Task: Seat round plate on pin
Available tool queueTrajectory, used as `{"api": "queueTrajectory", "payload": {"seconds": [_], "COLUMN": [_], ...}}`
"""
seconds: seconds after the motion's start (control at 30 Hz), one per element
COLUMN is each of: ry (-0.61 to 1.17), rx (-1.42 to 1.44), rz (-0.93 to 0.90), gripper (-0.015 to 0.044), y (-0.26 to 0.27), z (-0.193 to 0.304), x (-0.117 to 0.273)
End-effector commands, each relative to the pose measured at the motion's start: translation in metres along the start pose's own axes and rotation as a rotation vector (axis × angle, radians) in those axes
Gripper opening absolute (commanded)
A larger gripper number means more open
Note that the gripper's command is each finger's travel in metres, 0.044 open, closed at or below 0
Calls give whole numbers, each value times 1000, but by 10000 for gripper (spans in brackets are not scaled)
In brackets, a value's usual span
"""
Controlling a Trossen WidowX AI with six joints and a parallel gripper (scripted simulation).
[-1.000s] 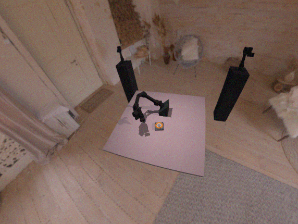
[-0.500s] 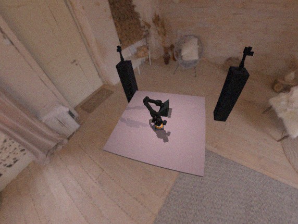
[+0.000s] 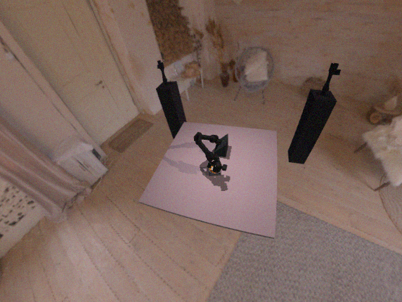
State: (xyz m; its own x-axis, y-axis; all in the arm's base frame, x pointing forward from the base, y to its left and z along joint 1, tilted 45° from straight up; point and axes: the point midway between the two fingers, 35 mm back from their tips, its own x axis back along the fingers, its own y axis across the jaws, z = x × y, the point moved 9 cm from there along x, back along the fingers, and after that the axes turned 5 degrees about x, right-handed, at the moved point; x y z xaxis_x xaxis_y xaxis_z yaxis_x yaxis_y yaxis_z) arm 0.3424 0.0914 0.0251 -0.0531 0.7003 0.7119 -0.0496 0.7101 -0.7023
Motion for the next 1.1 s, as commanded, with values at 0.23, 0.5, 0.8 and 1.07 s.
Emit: {"api": "queueTrajectory", "payload": {"seconds": [0.23, 0.5, 0.8, 1.07], "ry": [4, 4, 4, 4], "rx": [13, 12, 12, 12], "rz": [8, 9, 10, 10], "gripper": [0, 0, 0, 0], "y": [-4, -15, -26, -36], "z": [-2, -11, -15, -16], "x": [-11, -12, -11, -11]}}
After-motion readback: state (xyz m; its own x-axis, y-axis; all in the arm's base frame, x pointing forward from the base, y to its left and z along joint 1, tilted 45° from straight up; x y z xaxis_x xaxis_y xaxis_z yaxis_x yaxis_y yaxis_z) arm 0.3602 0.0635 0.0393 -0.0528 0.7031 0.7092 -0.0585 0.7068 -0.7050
